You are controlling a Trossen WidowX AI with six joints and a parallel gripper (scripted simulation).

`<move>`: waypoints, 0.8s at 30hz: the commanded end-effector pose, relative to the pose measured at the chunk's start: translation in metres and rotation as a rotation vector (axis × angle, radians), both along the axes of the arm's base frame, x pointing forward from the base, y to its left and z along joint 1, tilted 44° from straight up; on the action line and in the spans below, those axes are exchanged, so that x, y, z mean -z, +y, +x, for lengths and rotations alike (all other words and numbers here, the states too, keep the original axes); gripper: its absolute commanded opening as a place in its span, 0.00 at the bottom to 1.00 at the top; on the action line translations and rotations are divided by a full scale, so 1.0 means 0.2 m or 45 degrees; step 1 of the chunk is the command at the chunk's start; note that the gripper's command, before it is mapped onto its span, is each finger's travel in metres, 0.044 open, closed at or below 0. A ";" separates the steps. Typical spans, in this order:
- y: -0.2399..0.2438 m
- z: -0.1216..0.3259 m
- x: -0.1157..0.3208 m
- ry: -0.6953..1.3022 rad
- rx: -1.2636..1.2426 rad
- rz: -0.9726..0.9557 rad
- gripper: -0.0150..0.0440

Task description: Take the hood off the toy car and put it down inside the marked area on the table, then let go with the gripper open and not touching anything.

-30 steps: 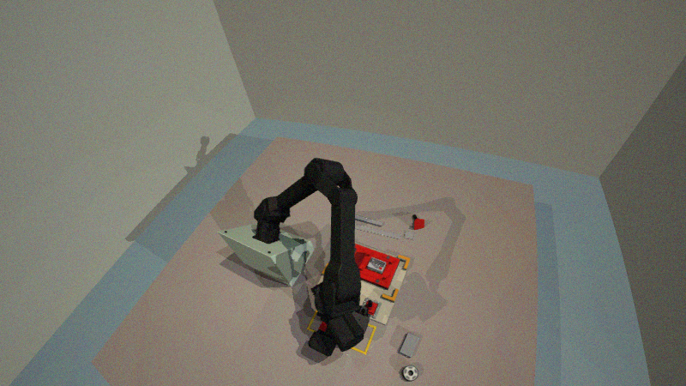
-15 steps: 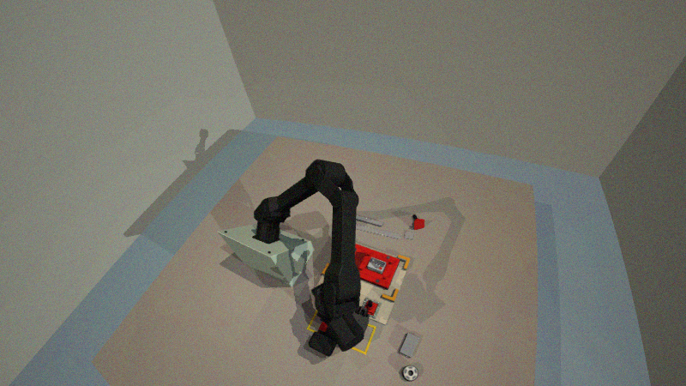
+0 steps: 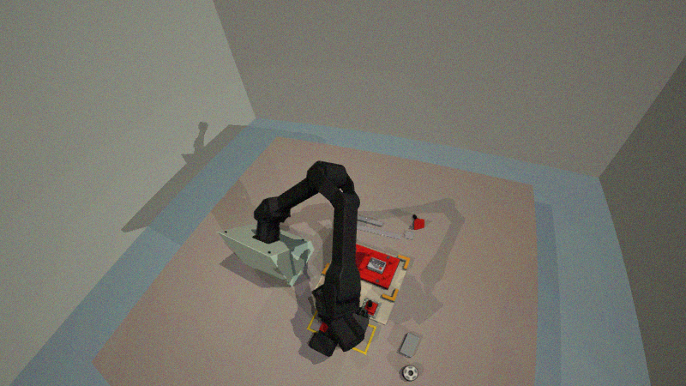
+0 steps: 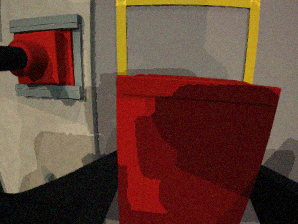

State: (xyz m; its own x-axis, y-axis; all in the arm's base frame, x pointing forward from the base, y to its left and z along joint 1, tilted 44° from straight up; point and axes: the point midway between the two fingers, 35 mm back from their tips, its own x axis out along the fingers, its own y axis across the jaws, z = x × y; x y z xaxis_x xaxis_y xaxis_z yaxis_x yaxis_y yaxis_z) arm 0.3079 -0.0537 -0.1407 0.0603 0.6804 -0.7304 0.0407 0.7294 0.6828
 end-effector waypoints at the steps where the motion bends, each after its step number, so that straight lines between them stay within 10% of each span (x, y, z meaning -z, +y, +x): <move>1: 0.01 0.00 0.01 0.002 0.007 0.004 0.25; 21: 0.04 0.00 0.04 0.002 0.007 0.005 0.25; 24: 0.04 0.00 0.04 0.000 0.000 0.001 0.39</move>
